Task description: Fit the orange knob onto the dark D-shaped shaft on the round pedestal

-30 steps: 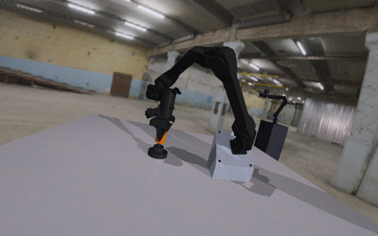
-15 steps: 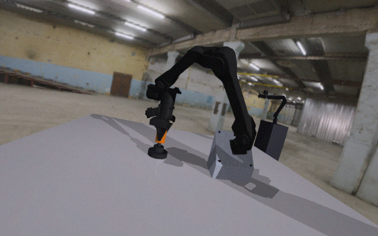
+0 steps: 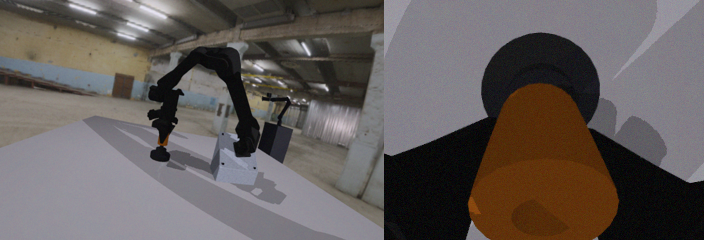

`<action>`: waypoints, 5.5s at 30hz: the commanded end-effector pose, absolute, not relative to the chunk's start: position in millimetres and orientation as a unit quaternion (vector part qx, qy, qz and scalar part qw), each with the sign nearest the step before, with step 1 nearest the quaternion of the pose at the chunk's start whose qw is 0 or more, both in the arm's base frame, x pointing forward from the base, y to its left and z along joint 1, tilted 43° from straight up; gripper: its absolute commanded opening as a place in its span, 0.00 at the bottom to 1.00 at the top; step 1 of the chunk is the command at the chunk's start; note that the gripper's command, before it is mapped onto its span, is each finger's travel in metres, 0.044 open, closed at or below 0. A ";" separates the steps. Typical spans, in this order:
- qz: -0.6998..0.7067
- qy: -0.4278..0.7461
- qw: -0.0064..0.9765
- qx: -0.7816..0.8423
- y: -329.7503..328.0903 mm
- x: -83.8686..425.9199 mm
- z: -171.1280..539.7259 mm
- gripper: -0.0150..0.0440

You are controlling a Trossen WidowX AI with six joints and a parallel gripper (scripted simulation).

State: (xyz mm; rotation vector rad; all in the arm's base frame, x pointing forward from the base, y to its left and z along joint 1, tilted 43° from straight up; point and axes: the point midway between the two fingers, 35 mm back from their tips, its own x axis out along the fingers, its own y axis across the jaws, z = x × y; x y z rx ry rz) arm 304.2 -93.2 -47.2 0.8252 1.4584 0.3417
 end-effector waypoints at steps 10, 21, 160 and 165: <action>0.148 0.643 0.657 0.364 -95.1 302.5 -48.5 0.25; 0.148 0.643 0.657 0.364 -92.2 303.3 -49.5 0.25; 0.016 0.660 0.570 0.489 -92.3 305.3 -50.0 0.25; 0.016 0.660 0.570 0.489 -92.3 305.3 -50.0 0.25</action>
